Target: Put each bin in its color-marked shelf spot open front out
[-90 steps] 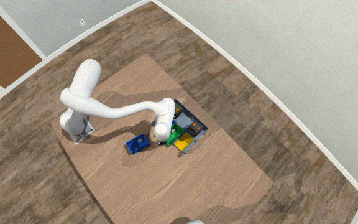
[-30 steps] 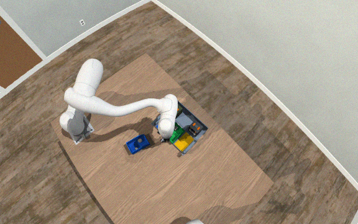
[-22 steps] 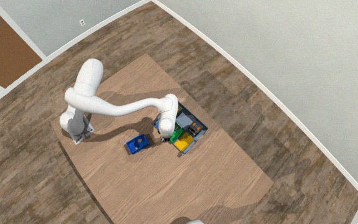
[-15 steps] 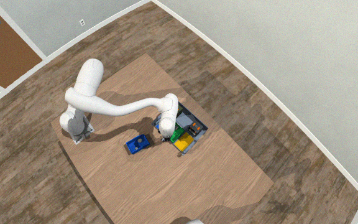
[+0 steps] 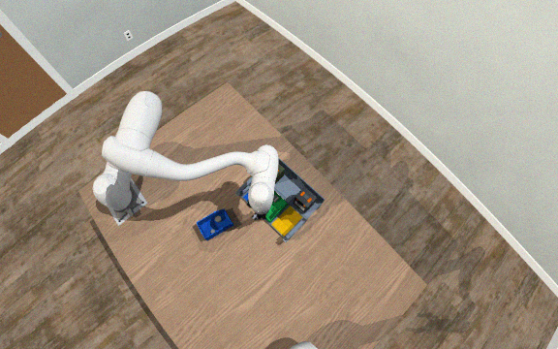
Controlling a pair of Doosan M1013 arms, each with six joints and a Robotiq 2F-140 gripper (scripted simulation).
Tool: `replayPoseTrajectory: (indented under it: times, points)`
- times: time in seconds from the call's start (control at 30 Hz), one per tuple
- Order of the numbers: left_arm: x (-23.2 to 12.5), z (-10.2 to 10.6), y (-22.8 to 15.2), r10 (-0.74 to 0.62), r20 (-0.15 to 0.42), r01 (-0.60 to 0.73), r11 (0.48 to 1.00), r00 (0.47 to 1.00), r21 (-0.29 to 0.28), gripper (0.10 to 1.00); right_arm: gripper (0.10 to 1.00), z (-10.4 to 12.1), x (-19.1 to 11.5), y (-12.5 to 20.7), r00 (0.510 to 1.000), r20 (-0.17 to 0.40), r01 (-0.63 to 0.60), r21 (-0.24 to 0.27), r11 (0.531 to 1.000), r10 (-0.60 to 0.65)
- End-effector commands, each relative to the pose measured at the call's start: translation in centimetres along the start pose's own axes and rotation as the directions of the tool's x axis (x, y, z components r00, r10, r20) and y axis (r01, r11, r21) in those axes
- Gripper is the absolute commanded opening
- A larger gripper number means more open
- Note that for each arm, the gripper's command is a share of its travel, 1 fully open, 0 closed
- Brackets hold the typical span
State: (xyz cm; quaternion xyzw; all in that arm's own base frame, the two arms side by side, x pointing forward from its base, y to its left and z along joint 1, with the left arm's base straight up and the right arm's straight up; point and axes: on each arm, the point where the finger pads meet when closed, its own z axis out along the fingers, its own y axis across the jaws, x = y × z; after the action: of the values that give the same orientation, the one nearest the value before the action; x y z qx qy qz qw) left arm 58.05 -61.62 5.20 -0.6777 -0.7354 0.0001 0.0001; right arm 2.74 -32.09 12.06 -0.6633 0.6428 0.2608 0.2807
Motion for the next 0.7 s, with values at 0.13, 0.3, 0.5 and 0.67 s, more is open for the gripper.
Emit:
replayPoseTrajectory:
  times: [0.13,0.3,0.5,0.67]
  points:
    - [-0.03,-0.13,0.19,0.0,0.001,0.0,1.0,1.0,-0.001,0.099,1.0,-0.05,0.0,-0.01,1.0,-0.001,0.0,0.0,1.0,0.0]
    - [-0.03,-0.13,0.28,0.0,0.001,0.0,1.0,1.0,-0.001,0.099,1.0,-0.05,0.0,-0.01,1.0,-0.001,0.0,0.0,1.0,0.0]
    - [-0.03,-0.13,0.32,0.0,0.001,0.0,1.0,1.0,-0.001,0.099,1.0,-0.05,0.0,-0.01,1.0,-0.001,0.0,0.0,1.0,0.0]
    - [-0.03,-0.13,0.36,0.0,0.001,0.0,1.0,1.0,-0.001,0.099,1.0,-0.05,0.0,-0.01,1.0,-0.001,0.0,0.0,1.0,0.0]
